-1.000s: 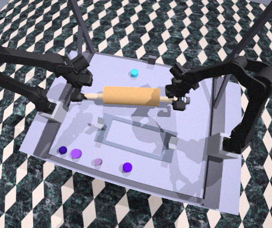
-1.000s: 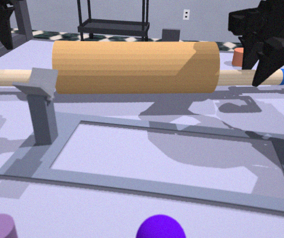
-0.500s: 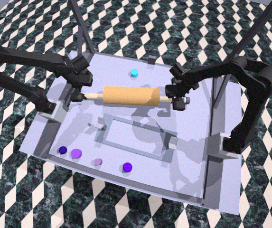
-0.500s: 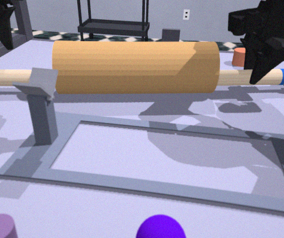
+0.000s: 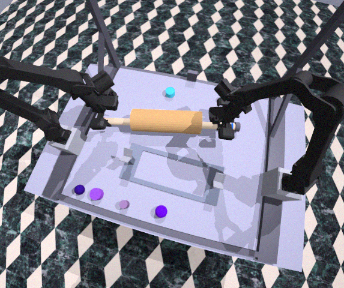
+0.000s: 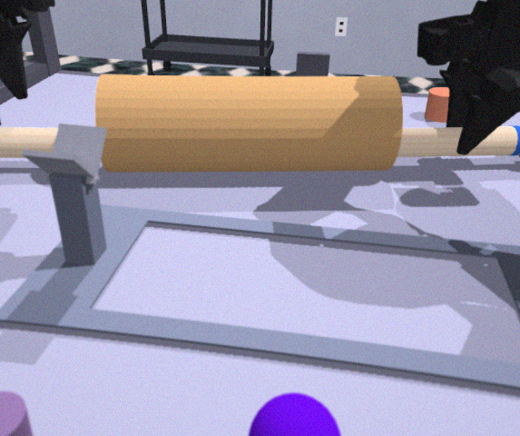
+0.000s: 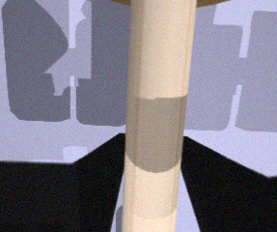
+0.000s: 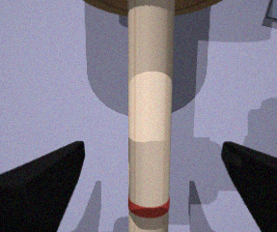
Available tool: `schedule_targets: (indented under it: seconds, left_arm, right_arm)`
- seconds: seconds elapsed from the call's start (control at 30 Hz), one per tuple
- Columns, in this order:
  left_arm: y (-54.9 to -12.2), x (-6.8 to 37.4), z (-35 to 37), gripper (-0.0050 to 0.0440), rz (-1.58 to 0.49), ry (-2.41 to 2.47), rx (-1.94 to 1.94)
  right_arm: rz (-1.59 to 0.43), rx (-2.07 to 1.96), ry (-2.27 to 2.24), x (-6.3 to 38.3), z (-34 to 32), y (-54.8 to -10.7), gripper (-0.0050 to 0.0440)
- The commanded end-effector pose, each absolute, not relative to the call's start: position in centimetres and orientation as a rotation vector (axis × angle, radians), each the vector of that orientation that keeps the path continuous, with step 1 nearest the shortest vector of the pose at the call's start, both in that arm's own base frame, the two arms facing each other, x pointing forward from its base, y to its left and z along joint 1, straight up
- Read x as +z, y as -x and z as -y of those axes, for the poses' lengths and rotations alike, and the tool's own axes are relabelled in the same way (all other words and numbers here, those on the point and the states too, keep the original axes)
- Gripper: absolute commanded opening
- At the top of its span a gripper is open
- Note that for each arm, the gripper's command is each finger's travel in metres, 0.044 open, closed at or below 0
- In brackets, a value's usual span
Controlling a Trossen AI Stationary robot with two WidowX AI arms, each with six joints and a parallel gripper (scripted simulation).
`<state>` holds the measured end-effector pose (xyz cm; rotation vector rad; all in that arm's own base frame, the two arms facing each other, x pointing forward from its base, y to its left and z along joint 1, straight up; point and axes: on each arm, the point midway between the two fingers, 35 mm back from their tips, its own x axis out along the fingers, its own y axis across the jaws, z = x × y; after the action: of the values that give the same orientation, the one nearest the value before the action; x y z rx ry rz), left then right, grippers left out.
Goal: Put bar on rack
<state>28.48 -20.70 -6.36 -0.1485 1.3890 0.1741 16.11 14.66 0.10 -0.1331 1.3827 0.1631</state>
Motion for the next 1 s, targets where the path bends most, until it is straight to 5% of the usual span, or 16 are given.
schedule_targets:
  seconds: [0.0,0.6,0.63,0.97]
  left_arm:
    - [-28.4,-6.4,20.6,0.005,-1.393,0.145,0.175]
    - [-28.4,-6.4,20.6,0.005,-1.393,0.145,0.175]
    - [-28.4,-6.4,20.6,0.005,-1.393,0.145,0.175]
    - [-28.4,-6.4,20.6,0.005,-1.39,0.147,0.173]
  right_arm:
    - [-1.388,0.163,0.134,-1.1,-14.6,-16.2,0.04]
    - [-1.391,0.165,0.135,-4.0,-14.8,-16.7,0.04]
    - [-1.39,0.166,0.134,-4.0,-14.8,-16.8,0.005]
    - [-1.39,0.166,0.136,-4.0,-14.8,-16.7,0.005]
